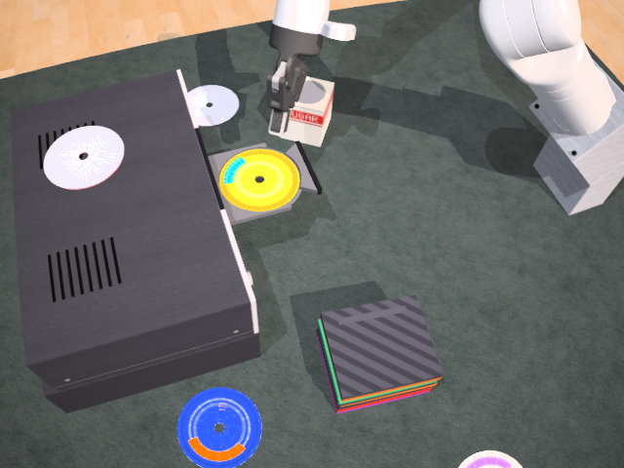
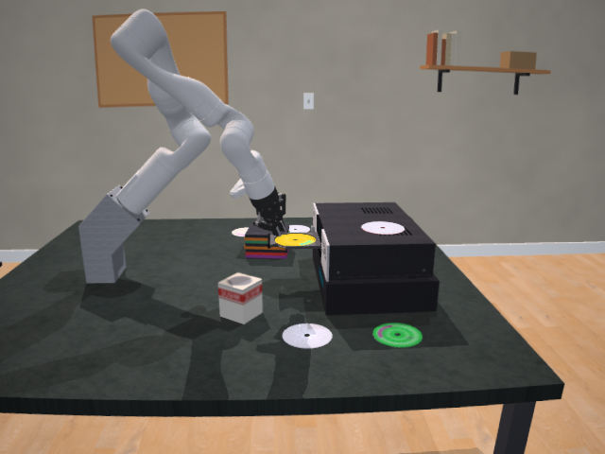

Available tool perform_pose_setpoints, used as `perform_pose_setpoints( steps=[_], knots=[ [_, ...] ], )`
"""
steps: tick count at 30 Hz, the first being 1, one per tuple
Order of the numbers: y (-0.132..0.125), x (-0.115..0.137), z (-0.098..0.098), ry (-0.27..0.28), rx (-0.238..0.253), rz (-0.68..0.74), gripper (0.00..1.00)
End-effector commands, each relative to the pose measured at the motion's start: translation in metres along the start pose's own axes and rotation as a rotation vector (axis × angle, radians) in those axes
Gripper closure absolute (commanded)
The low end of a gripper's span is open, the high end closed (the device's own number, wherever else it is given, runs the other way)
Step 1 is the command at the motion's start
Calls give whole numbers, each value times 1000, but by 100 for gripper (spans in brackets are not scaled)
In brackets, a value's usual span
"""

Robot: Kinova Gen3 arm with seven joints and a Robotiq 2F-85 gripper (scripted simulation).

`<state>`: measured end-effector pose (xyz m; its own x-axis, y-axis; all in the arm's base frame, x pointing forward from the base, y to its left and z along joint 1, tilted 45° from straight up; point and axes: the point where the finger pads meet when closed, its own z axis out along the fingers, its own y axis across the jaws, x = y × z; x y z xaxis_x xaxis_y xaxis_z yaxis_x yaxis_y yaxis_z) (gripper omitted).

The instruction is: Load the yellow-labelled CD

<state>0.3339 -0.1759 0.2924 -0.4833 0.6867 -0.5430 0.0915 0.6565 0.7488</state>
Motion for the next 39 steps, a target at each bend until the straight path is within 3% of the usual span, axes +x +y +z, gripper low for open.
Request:
perform_pose_setpoints(
  steps=[1, 9, 22, 39],
  knots=[
    [-2, -3, -4, -13, 1, 8, 76],
    [4, -3, -14, -13, 1, 8, 76],
    [34, -3, -67, -13, 1, 8, 76],
    [38, -2, -73, -13, 1, 8, 76]
  ],
)
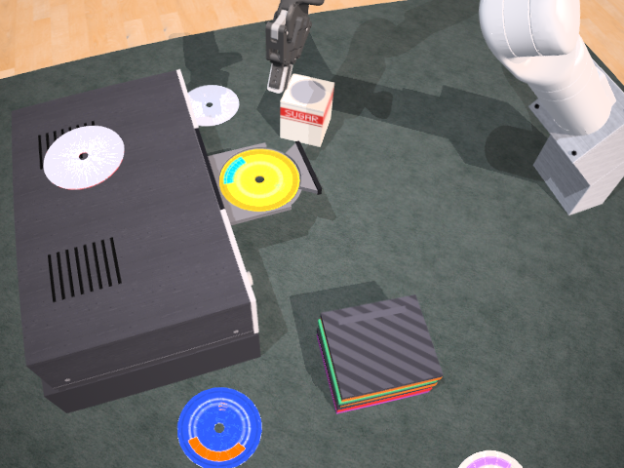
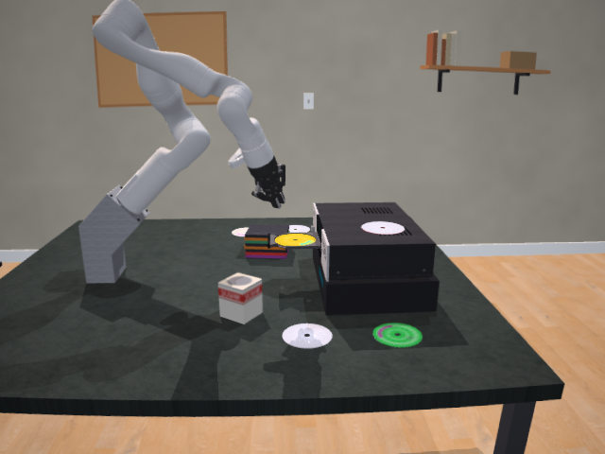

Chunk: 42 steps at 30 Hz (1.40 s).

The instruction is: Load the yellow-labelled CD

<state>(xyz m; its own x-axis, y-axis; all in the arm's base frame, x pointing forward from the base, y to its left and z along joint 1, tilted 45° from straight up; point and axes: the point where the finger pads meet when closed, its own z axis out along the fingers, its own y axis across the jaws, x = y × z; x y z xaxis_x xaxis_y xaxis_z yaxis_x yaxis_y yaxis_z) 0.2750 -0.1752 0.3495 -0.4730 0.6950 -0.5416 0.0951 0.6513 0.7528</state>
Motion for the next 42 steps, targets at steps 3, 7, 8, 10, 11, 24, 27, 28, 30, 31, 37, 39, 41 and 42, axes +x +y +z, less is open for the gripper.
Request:
perform_pose_setpoints(
  steps=[3, 7, 8, 10, 11, 24, 27, 28, 30, 31, 37, 39, 41, 42],
  knots=[
    [0, 0, 0, -2, 0, 0, 76],
    [0, 0, 0, -2, 0, 0, 76],
    [0, 0, 0, -2, 0, 0, 76],
    [0, 0, 0, -2, 0, 0, 76],
    [0, 0, 0, -2, 0, 0, 76],
    [0, 0, 0, -2, 0, 0, 76],
    [0, 0, 0, -2, 0, 0, 90],
    [0, 0, 0, -2, 0, 1, 90],
    [0, 0, 0, -1, -1, 4, 90],
    [0, 0, 0, -1, -2, 7, 90],
    [-1, 1, 0, 2, -11, 28, 90],
    [-1, 2, 1, 4, -19, 47, 90],
    [-2, 3, 1, 7, -30, 71, 90],
    [-2, 4, 2, 9, -36, 86, 90]
  ],
)
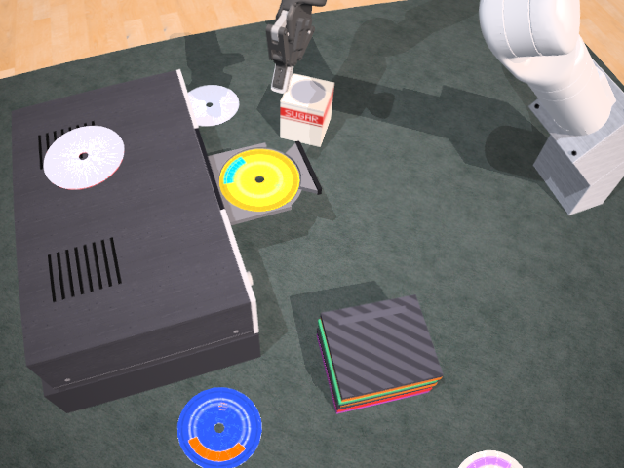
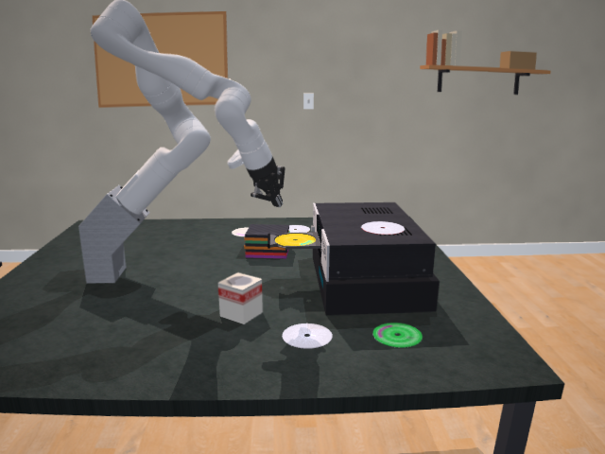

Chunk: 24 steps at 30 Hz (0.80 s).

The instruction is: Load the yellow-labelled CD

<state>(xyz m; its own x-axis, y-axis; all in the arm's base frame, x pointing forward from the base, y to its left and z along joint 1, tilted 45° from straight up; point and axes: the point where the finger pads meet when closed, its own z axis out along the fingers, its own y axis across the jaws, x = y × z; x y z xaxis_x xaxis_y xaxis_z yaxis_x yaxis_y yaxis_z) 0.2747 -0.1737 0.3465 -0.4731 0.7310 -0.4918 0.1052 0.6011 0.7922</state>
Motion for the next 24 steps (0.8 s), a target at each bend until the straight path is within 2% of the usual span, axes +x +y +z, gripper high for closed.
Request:
perform_pose_setpoints(
  steps=[1, 9, 11, 17, 24],
  knots=[
    [-1, 2, 1, 4, -21, 41, 90],
    [-5, 11, 6, 28, -101, 231, 90],
    [-5, 11, 6, 28, -101, 231, 90],
    [-10, 21, 11, 54, -189, 439, 90],
    [-17, 35, 19, 91, -314, 735, 90]
  ],
)
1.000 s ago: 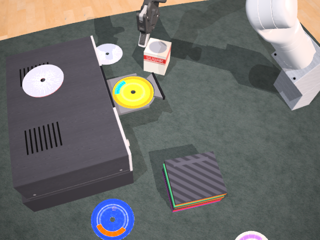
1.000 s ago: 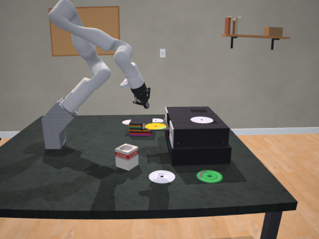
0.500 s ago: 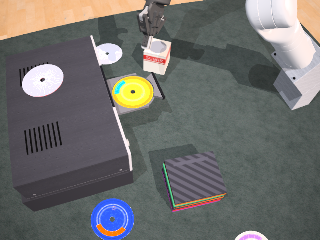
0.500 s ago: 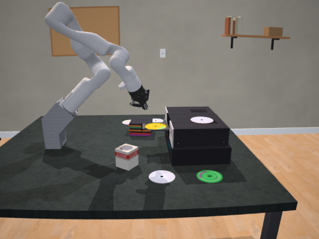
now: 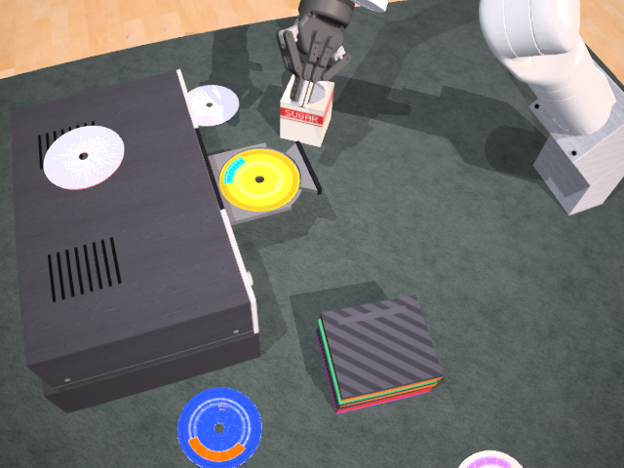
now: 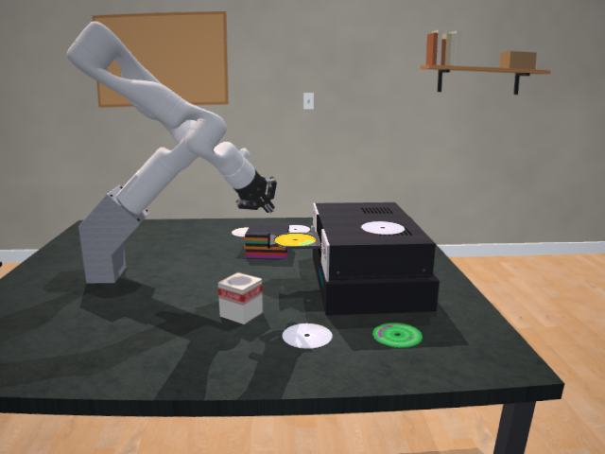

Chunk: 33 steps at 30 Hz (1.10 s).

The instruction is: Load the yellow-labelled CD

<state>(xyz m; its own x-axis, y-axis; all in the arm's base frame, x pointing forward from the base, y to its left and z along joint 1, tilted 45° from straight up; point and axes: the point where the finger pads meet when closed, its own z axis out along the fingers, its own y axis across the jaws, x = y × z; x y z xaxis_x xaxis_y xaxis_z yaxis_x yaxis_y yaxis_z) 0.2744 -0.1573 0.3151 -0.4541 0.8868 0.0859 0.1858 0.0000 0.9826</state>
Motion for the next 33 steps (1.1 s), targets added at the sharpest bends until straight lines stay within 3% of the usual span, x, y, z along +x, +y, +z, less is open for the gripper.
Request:
perform_pose_setpoints(
  steps=[1, 4, 19, 21, 33],
  knots=[
    [-9, 5, 3, 27, -100, 173, 90],
    [-11, 6, 4, 33, -118, 216, 90],
    [-39, 18, 15, 108, -345, 761, 90],
    [-39, 18, 15, 108, -345, 761, 90],
    [-52, 24, 20, 144, -453, 1022, 90]
  ],
)
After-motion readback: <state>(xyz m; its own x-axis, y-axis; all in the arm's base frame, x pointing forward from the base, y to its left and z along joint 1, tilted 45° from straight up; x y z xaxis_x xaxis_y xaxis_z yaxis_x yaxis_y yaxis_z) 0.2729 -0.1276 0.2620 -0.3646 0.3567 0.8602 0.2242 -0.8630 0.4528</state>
